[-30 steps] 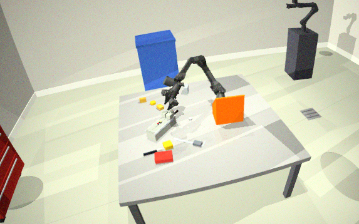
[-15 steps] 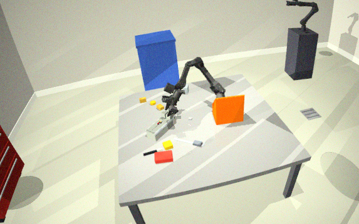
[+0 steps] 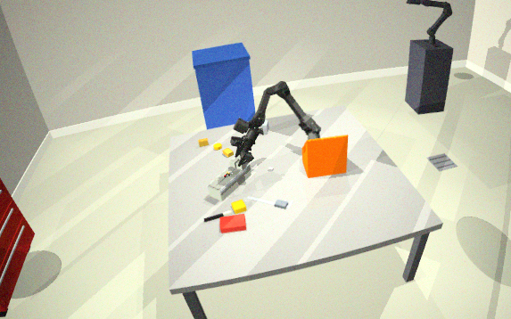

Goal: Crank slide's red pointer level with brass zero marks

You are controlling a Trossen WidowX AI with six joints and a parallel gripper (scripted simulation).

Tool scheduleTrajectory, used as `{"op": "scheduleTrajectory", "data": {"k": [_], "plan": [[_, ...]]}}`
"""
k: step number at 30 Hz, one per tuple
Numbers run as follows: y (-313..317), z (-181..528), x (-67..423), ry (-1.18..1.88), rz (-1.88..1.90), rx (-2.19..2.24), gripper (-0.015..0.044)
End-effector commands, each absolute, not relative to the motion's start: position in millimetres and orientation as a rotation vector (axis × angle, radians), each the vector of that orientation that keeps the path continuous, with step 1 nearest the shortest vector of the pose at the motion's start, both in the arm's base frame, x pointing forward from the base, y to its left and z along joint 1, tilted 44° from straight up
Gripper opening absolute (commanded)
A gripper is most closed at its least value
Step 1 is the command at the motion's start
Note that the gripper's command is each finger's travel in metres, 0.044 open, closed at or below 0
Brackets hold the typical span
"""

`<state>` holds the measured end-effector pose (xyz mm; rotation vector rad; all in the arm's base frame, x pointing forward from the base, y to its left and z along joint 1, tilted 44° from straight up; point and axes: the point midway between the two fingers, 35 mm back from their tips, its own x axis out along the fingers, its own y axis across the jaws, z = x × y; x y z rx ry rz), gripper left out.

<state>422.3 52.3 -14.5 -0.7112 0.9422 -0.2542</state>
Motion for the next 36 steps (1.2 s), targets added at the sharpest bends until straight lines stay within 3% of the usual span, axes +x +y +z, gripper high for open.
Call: {"op": "scheduleTrajectory", "data": {"k": [1, 10, 23, 36], "plan": [[60, -8, 423, 0.945, -0.248, -0.713, 0.044], [88, 26, 422, 0.949, -0.245, -0.714, 0.044], [35, 65, 399, 1.084, 0.121, -0.88, 0.044], [2, 101, 362, 1.024, 0.486, -1.018, 0.044]]}}
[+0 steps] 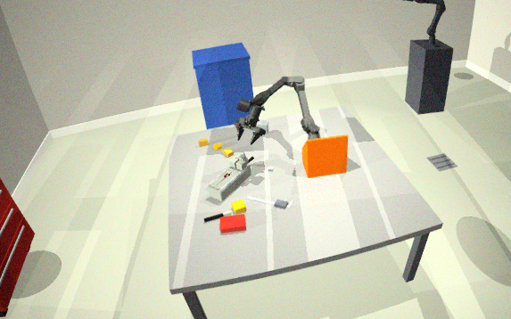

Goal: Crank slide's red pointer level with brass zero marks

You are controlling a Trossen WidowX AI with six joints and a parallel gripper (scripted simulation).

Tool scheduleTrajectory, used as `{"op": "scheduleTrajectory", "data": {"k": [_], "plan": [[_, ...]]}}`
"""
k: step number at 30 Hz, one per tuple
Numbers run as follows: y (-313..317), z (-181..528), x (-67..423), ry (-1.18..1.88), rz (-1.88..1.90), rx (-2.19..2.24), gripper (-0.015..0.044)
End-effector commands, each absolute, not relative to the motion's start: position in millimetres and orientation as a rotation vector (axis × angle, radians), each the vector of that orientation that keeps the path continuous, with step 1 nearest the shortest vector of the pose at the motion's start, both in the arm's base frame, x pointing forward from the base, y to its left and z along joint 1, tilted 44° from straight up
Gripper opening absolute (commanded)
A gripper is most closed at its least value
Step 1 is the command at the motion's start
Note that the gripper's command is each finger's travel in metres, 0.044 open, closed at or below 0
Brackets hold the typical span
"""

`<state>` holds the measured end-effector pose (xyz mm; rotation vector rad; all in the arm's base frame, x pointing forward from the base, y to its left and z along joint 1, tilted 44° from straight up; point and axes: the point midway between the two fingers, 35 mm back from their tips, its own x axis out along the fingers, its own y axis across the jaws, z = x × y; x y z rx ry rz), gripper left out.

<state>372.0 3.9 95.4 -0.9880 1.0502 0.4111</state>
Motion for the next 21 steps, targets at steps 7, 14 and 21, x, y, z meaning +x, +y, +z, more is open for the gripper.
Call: {"op": "scheduleTrajectory", "data": {"k": [7, 14, 21], "plan": [[1, 101, 363, 1.024, 0.486, -1.018, 0.044], [-26, 72, 367, 1.026, 0.486, -1.019, 0.044], [-56, 41, 364, 1.026, 0.484, -1.021, 0.044]]}}
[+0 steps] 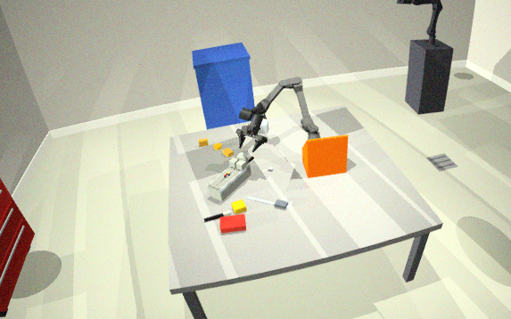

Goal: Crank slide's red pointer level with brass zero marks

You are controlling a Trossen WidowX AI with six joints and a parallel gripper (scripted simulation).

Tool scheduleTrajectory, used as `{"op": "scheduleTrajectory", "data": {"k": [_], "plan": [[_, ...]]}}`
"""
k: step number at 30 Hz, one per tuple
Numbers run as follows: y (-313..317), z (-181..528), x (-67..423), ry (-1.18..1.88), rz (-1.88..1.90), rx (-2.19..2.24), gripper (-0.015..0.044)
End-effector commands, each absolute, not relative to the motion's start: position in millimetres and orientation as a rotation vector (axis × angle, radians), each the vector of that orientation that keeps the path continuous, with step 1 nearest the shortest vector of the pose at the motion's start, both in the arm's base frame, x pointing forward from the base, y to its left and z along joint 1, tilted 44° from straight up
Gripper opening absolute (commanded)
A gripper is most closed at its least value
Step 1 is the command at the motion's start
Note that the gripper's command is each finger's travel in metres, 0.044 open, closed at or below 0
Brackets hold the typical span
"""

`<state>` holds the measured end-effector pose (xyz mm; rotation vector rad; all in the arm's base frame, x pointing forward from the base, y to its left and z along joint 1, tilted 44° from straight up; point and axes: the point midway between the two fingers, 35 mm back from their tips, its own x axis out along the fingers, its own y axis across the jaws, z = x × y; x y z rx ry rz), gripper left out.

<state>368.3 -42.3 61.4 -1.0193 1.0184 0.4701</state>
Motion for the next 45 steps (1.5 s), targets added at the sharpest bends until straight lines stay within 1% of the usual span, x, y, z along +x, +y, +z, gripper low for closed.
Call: {"op": "scheduleTrajectory", "data": {"k": [1, 45], "plan": [[-60, 37, 364, 1.026, 0.484, -1.022, 0.044], [-108, -12, 362, 1.028, 0.483, -1.025, 0.044]]}}
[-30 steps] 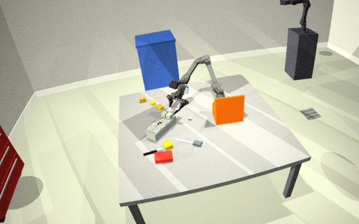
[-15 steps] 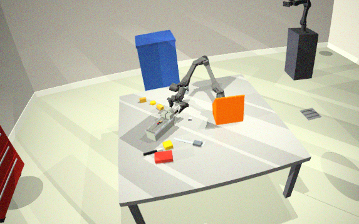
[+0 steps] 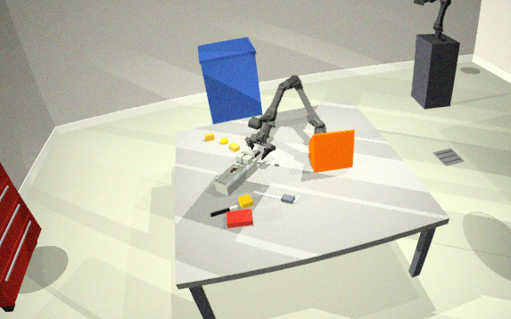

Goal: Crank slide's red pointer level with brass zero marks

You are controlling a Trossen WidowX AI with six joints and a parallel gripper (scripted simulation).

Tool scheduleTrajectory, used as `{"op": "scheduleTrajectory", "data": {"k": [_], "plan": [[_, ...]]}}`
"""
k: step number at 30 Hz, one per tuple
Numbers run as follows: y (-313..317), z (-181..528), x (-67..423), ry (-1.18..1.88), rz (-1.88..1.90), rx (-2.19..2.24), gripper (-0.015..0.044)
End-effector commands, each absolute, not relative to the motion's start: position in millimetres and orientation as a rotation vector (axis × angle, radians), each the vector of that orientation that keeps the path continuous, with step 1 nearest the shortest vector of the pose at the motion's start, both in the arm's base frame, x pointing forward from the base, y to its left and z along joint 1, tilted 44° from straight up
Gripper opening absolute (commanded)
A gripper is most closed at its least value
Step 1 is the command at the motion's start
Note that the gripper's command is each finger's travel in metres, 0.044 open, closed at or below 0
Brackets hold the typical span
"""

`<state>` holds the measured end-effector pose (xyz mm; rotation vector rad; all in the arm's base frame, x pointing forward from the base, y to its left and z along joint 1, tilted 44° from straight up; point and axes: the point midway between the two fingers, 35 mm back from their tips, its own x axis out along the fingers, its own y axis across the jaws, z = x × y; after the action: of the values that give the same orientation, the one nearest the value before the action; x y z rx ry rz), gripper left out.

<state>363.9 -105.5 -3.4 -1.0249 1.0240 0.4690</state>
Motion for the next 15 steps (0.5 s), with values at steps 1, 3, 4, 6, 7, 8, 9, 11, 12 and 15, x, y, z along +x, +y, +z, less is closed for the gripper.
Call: {"op": "scheduleTrajectory", "data": {"k": [1, 3, 4, 6, 7, 8, 9, 11, 12, 15], "plan": [[-108.6, -12.1, 361.7, 1.028, 0.483, -1.025, 0.044], [-108.8, -12.3, 361.6, 1.028, 0.483, -1.025, 0.0414], [-108.8, -12.3, 361.6, 1.028, 0.483, -1.025, 0.0387], [-108.8, -12.3, 361.6, 1.028, 0.483, -1.025, 0.0335], [-108.8, -12.3, 361.6, 1.028, 0.483, -1.025, 0.0309], [-108.8, -12.3, 361.6, 1.028, 0.483, -1.025, 0.0282], [-108.8, -12.3, 361.6, 1.028, 0.483, -1.025, 0.0256], [-108.8, -12.3, 361.6, 1.028, 0.483, -1.025, 0.0204], [-108.8, -12.3, 361.6, 1.028, 0.483, -1.025, 0.0177], [-108.8, -12.3, 361.6, 1.028, 0.483, -1.025, 0.0099]]}}
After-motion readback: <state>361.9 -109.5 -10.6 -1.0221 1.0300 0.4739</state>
